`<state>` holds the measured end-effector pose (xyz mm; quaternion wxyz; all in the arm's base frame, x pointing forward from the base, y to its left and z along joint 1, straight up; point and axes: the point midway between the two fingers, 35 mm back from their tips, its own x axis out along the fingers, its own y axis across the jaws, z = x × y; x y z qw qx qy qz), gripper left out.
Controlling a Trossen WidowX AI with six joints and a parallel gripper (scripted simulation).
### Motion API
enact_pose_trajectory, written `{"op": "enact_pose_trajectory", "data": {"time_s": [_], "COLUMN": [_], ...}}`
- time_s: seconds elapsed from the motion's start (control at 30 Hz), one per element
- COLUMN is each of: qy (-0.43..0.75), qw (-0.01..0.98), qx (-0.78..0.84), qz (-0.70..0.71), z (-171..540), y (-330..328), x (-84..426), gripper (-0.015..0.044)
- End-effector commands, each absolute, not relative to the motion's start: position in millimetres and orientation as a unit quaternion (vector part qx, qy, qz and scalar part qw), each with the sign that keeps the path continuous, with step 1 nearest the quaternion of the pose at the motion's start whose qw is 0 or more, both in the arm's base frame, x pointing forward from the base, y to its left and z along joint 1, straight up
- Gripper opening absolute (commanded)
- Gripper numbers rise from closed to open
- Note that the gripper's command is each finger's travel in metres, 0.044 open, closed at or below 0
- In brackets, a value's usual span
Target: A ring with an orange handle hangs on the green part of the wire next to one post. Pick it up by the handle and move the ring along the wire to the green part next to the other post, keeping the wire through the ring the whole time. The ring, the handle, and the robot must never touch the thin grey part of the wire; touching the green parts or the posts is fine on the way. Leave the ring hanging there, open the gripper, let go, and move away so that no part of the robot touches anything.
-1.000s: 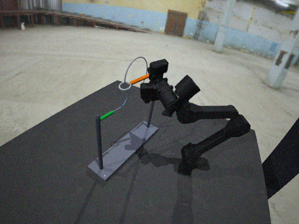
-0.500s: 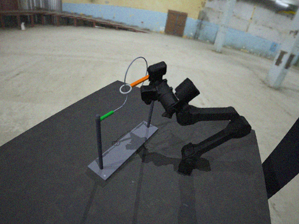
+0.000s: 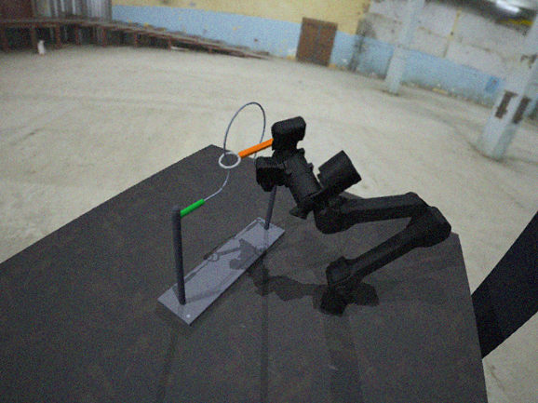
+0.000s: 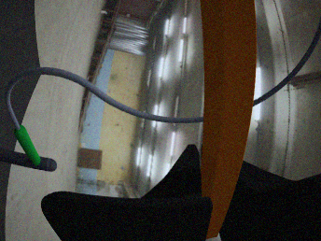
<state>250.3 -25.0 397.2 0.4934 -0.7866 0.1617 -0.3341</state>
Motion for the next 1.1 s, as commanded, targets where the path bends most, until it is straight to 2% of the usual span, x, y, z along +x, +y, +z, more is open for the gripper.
{"op": "enact_pose_trajectory", "data": {"time_s": [0.0, 1.07], "qy": [0.174, 0.235], "qw": [0.495, 0.679], "qx": [-0.784, -0.627], "qz": [-0.333, -0.303], "z": [387.6, 313.0], "y": [-24.7, -38.0], "x": [251.6, 250.9], "gripper": [-0.015, -0.015]}}
